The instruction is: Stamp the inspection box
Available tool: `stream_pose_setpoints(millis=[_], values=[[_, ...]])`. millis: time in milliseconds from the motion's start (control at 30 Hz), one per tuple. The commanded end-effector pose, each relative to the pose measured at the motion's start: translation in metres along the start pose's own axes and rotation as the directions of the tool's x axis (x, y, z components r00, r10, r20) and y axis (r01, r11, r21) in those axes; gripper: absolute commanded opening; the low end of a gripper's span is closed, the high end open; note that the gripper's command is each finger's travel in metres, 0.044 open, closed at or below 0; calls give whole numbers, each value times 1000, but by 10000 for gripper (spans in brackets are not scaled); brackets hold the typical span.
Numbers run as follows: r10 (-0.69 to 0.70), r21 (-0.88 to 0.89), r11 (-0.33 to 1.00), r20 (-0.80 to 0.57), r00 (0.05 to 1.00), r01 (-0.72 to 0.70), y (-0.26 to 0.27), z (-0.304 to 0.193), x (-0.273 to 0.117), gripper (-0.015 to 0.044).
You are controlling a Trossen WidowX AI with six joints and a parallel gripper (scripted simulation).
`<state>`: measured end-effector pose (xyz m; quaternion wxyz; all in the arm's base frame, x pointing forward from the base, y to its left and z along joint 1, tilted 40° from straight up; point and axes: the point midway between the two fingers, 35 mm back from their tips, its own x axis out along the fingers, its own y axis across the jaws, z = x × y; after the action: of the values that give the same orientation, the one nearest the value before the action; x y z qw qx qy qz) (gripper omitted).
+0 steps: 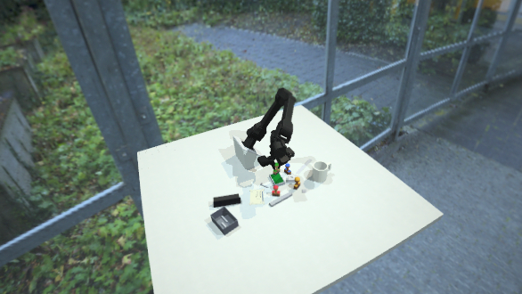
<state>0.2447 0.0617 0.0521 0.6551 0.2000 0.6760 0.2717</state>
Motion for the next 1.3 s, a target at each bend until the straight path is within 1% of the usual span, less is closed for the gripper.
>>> stream_pose_setpoints(millis=[0, 1267], values=[[5, 5, 1000, 3, 1000, -5, 1, 0, 2, 0], [6, 2, 1000, 3, 1000, -6, 1, 1, 28, 0]])
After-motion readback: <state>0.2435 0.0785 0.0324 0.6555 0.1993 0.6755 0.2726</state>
